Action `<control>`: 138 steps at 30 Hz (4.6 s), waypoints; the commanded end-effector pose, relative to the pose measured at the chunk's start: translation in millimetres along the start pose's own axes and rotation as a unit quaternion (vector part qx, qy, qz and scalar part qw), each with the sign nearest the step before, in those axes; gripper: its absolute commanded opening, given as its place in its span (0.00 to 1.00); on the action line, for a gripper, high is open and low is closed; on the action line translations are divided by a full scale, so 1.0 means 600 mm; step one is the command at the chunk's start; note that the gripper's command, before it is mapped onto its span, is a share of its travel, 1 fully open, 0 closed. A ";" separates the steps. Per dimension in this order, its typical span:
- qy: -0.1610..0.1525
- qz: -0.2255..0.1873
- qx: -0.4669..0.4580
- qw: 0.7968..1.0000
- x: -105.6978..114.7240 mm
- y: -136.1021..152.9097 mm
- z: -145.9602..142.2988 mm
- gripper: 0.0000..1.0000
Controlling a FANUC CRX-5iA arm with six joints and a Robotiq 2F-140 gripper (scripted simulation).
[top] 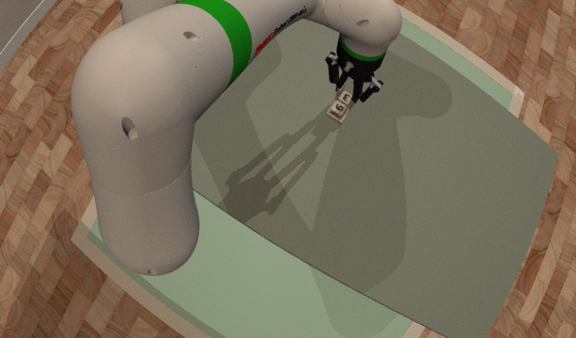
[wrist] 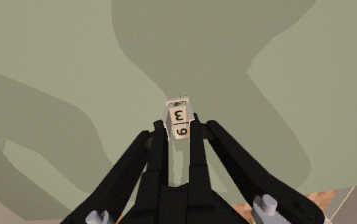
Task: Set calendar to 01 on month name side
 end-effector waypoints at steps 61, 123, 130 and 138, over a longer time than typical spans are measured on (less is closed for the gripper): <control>0.000 0.000 0.000 1.000 0.000 0.000 0.000 0.16; 0.000 0.000 0.000 1.000 0.150 0.000 0.000 0.28; 0.000 0.000 0.000 1.000 0.150 0.000 0.000 1.00; 0.000 0.000 0.000 1.000 0.150 0.000 0.000 1.00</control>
Point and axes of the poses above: the point where the finger pads meet when closed, its own x axis back along the fingers, its own z axis across the jaws, y = z × x, the point moved 2 cm from there along x, back along the fingers, and after that the axes turned 11 degrees about -x, right-handed, at the moved point
